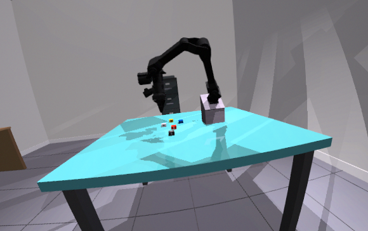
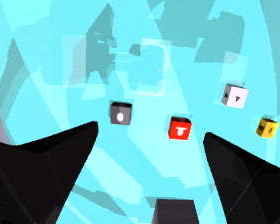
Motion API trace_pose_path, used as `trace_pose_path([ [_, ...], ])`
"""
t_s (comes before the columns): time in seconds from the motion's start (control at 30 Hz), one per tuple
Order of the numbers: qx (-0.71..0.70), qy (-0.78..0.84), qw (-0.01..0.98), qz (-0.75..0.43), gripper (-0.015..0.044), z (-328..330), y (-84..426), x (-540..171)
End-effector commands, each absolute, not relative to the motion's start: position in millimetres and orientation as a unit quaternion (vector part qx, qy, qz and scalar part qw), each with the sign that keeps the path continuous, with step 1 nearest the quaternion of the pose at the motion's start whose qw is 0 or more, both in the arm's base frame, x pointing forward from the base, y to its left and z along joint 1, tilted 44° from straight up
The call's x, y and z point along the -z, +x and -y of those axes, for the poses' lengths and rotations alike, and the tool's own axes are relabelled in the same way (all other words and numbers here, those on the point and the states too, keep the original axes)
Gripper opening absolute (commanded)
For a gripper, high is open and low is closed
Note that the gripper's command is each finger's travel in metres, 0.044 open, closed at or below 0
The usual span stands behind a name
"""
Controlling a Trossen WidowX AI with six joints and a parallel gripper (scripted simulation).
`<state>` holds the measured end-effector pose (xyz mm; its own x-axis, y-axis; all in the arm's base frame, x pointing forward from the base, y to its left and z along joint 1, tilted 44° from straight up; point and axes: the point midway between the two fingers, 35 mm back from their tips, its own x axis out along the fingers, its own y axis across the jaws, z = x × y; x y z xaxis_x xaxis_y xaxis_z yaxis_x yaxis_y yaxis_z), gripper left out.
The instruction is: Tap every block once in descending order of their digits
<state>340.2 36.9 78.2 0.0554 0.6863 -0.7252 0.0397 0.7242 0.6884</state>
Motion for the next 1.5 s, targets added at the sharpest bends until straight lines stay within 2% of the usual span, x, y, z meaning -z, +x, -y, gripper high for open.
trace_pose_path([
  [0.0,-0.233,0.285,0.666,-0.649,0.04,14,353,-31],
  [0.17,-0.237,0.288,0.665,-0.647,0.04,60,354,15],
  [0.93,-0.237,0.288,0.665,-0.647,0.04,60,354,16],
  [1.2,-0.234,0.286,0.665,-0.649,0.04,124,287,80],
  [1.37,-0.235,0.286,0.665,-0.649,0.04,125,285,82],
  [1.47,-0.234,0.286,0.666,-0.648,0.0321,105,289,105],
])
